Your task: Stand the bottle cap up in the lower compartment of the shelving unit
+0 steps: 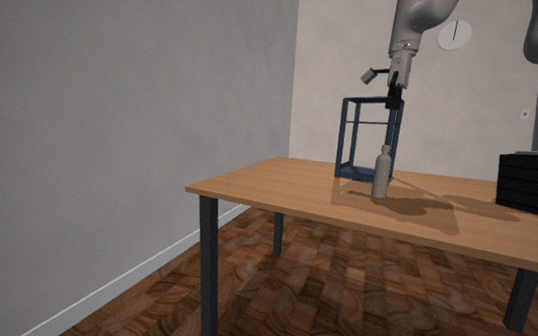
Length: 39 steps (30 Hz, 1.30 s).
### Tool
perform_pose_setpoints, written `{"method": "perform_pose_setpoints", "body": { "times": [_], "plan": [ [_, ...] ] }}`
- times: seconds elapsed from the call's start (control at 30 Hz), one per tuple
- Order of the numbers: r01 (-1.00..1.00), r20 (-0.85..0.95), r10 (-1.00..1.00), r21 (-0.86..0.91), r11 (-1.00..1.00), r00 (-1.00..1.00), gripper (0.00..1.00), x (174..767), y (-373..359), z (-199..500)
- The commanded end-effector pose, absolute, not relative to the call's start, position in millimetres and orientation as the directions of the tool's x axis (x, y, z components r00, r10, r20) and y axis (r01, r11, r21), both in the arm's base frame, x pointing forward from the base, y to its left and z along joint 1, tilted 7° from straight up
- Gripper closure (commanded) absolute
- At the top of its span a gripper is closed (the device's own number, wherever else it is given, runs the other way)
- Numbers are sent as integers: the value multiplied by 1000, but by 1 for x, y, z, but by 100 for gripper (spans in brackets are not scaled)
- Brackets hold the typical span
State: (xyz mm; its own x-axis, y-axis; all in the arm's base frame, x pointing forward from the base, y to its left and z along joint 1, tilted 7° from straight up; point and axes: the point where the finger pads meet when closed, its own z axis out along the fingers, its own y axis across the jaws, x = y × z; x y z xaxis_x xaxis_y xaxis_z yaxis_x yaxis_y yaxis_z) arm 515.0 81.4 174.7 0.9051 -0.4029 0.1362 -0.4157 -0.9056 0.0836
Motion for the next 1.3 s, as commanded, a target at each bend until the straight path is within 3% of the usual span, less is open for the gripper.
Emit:
{"method": "perform_pose_setpoints", "body": {
  "times": [0.0,0.77,1.27],
  "plan": [
    [-426,149,-410,91,-900,900,31,516,81,175],
    [-520,254,-473,162,-839,843,31,517,81,175],
    [-652,412,-532,244,-718,740,31,516,81,171]
  ]
}}
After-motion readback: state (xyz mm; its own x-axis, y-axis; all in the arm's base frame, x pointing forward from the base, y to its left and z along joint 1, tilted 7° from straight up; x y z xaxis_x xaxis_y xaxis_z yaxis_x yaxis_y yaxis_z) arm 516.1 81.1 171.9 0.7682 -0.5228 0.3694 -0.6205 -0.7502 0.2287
